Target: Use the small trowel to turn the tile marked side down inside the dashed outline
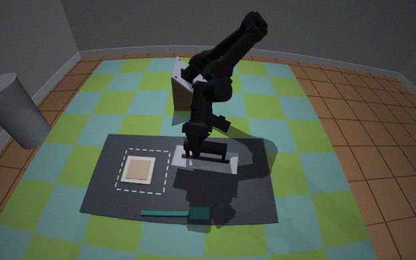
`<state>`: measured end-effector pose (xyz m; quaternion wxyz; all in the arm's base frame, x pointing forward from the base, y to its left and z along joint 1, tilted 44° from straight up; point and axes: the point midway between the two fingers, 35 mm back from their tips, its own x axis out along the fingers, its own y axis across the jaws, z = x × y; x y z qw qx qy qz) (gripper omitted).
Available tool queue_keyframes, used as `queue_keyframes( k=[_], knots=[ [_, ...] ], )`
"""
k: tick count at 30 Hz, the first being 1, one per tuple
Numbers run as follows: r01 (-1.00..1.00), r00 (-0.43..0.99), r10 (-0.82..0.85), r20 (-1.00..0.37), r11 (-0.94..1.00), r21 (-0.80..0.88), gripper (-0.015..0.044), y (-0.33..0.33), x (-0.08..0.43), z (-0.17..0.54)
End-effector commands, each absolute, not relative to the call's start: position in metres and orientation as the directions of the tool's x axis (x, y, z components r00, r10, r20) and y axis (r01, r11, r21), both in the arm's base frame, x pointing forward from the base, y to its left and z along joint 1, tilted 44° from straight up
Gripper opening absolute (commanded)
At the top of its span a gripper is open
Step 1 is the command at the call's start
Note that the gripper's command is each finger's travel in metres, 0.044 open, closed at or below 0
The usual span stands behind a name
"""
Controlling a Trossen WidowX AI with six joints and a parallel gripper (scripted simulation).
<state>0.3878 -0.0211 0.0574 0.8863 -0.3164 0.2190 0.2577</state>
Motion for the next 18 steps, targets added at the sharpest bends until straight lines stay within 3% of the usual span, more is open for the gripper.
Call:
queue_keyframes(
  k=[1,18],
  knots=[
    [-0.578,0.766,0.294,-0.572,0.704,-0.413,0.0000,-0.015,0.397,0.066],
    [-0.518,0.647,0.212,-0.732,0.827,-0.218,0.0000,0.033,0.397,0.075]
  ],
)
